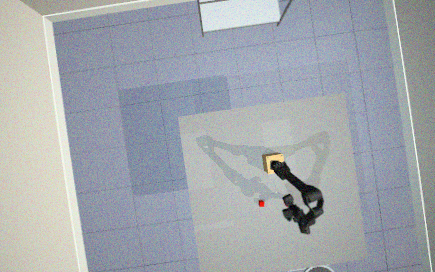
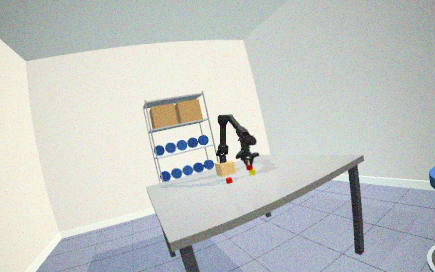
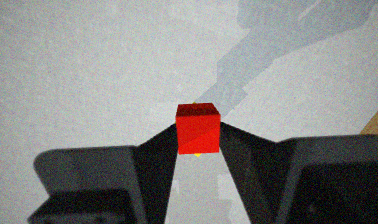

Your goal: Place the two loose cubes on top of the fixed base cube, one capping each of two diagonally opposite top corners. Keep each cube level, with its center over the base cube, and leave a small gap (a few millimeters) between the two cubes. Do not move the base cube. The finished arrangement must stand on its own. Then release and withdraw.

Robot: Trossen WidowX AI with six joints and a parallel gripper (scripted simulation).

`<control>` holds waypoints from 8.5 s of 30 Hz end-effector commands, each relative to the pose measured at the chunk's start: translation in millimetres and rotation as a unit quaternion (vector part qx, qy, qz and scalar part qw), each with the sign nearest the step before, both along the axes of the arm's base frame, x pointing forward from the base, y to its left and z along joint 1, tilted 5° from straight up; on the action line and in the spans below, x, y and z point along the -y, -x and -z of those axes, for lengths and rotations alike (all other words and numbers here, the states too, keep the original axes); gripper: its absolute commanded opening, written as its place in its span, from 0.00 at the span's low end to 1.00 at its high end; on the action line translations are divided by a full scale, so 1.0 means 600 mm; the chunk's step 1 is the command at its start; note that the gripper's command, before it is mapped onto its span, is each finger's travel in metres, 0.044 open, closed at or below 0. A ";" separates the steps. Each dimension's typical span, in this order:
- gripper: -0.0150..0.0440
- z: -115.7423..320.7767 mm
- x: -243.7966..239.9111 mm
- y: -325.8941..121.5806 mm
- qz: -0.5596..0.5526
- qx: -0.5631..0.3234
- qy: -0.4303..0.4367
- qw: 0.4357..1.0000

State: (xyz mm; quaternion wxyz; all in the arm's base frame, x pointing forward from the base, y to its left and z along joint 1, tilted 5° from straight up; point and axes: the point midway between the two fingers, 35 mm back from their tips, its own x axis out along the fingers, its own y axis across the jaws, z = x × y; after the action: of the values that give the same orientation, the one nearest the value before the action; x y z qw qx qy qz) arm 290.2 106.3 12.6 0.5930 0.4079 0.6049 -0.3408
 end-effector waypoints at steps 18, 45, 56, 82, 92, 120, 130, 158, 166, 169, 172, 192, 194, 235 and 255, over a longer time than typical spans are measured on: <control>0.60 0.003 0.001 0.001 -0.001 -0.002 0.002 1.000; 0.69 -0.045 0.008 0.002 -0.012 -0.002 0.002 1.000; 0.70 -0.052 0.059 -0.017 -0.253 0.020 0.012 0.967; 0.70 -0.068 0.190 -0.040 -0.744 0.060 0.031 0.665; 0.70 -0.074 0.241 -0.039 -0.874 0.070 0.035 0.480; 0.70 0.023 0.298 -0.034 -0.972 0.078 0.036 0.217; 0.70 0.049 0.296 -0.035 -0.972 0.078 0.036 0.217; 0.44 0.101 0.292 -0.036 -0.972 0.078 0.036 0.217; 0.43 0.084 0.294 -0.039 -0.972 0.078 0.036 0.217; 0.43 0.069 0.296 -0.041 -0.972 0.078 0.036 0.217; 0.43 0.054 0.298 -0.043 -0.972 0.078 0.036 0.217; 0.43 -0.052 0.305 -0.040 -0.972 0.078 0.036 0.217; 0.43 -0.063 0.305 -0.038 -0.972 0.078 0.036 0.217; 0.43 -0.089 0.170 -0.040 -0.765 0.062 0.032 0.640; 0.43 -0.093 0.094 -0.027 -0.563 0.046 0.025 0.825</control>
State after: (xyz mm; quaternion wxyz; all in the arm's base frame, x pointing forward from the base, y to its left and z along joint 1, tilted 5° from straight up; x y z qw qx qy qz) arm 308.5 44.8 68.5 0.7184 -0.0241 0.6908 0.0785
